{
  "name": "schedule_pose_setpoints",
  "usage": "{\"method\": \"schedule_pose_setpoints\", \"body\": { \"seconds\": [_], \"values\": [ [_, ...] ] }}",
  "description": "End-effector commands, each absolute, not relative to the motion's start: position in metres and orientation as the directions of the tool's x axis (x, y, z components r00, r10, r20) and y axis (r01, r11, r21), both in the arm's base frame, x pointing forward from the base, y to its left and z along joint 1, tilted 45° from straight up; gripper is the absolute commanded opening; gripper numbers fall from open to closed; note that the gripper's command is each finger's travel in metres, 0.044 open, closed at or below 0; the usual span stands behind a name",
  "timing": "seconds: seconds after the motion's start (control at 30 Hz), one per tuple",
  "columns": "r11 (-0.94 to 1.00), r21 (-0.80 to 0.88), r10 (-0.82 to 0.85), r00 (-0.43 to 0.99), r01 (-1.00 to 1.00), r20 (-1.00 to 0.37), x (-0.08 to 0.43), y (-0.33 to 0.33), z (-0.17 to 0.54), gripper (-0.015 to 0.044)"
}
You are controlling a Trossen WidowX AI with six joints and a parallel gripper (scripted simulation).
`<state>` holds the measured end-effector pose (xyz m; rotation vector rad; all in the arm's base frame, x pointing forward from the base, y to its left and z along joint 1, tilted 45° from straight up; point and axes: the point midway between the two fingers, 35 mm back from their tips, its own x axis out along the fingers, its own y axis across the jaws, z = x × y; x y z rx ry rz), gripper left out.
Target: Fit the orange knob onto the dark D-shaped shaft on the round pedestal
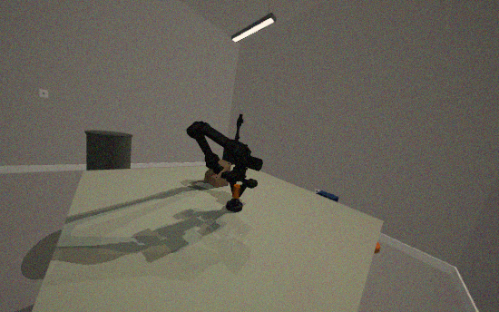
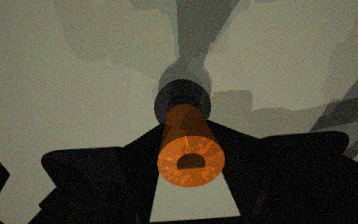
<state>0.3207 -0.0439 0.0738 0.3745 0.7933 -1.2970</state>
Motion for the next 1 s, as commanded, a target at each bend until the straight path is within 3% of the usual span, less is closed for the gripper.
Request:
{"method": "schedule_pose_setpoints", "body": {
  "seconds": [0.0,0.27,0.5,0.97],
  "values": [
    [0.257,-0.173,-0.708,0.064,0.951,-0.703,0.3211,-0.0438,0.0732,0.0],
    [0.251,-0.167,-0.708,0.064,0.953,-0.703,0.3209,-0.0407,0.077,0.0],
    [0.115,-0.026,-0.708,0.064,0.993,-0.703,0.3216,-0.0423,0.0762,0.0],
    [0.115,-0.026,-0.708,0.064,0.993,-0.703,0.321,-0.0434,0.0735,0.0]
  ]
}}
